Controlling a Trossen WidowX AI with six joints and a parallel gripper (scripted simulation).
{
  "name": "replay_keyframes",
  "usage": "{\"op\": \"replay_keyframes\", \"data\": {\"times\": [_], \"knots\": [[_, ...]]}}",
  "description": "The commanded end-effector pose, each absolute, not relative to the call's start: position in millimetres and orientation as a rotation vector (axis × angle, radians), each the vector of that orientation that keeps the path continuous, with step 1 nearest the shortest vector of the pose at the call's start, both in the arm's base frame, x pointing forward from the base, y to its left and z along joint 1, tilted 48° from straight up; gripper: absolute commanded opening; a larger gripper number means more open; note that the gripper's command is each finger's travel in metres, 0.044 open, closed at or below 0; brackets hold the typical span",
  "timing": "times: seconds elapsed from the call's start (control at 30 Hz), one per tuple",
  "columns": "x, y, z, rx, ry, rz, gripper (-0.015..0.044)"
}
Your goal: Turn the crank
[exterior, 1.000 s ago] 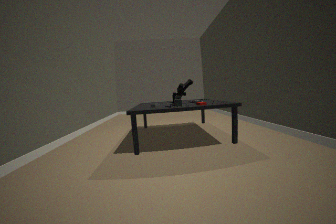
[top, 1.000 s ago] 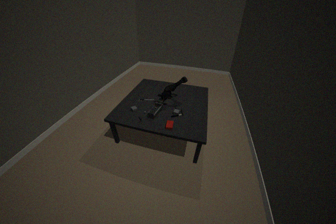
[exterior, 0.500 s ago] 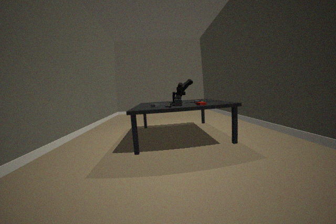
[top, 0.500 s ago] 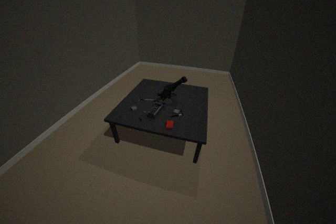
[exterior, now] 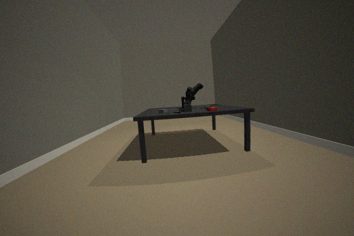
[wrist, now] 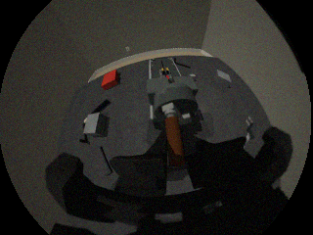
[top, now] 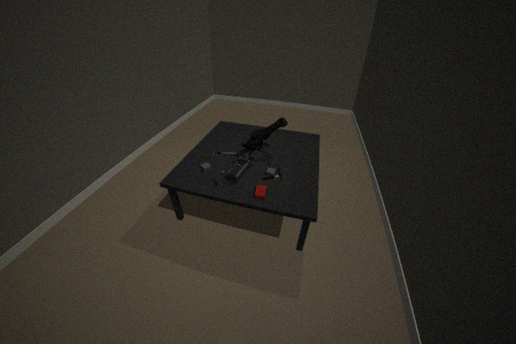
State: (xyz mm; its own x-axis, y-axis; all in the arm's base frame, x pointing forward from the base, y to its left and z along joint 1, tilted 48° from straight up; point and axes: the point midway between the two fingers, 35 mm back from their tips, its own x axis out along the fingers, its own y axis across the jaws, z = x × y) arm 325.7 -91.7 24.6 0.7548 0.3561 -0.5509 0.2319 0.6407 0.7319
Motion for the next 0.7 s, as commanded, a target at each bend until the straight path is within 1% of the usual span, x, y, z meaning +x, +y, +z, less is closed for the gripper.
{"op": "replay_keyframes", "data": {"times": [0.0, 0.67], "knots": [[322.8, -100.1, 21.6, 0.898, 0.734, 0.052, 0.0000], [320.5, -105.4, 15.3, 0.897, 0.734, 0.051, 0.0000]]}}
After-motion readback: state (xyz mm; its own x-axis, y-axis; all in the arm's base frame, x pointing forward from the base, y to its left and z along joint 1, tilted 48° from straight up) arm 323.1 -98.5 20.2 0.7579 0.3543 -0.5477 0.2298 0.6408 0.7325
